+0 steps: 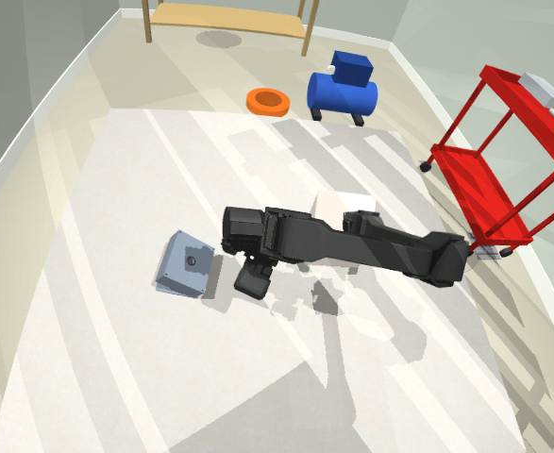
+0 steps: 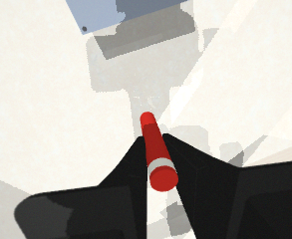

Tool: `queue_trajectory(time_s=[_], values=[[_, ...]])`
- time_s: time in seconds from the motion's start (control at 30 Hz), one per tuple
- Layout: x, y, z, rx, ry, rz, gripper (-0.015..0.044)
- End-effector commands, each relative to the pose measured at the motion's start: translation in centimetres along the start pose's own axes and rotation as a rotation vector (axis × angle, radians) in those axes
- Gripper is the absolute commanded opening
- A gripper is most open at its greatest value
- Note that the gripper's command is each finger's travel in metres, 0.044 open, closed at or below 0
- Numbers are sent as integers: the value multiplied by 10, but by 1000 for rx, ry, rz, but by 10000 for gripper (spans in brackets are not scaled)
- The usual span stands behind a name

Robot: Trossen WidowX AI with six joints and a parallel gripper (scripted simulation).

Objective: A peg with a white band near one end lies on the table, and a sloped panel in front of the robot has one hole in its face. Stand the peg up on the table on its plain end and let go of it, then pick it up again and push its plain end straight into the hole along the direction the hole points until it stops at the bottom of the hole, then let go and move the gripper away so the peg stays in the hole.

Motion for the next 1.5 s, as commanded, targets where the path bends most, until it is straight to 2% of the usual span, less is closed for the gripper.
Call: queue_trajectory(time_s=[0.0,1.17,1.47], values=[[5,-2,-2,5,31,-39,0],[42,-23,-12,116,263,-320,0],[49,-14,-11,119,269,-328,0]])
Point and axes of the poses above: the point midway between the two fingers, 35 mm back from their tips, its own y axis out along the fingers, its own z axis across the jaws, x = y × z, the point moved 10 cm from there along -y, back along the fingers, and after that the axes turned 1 degree about y, right-handed, at the moved point
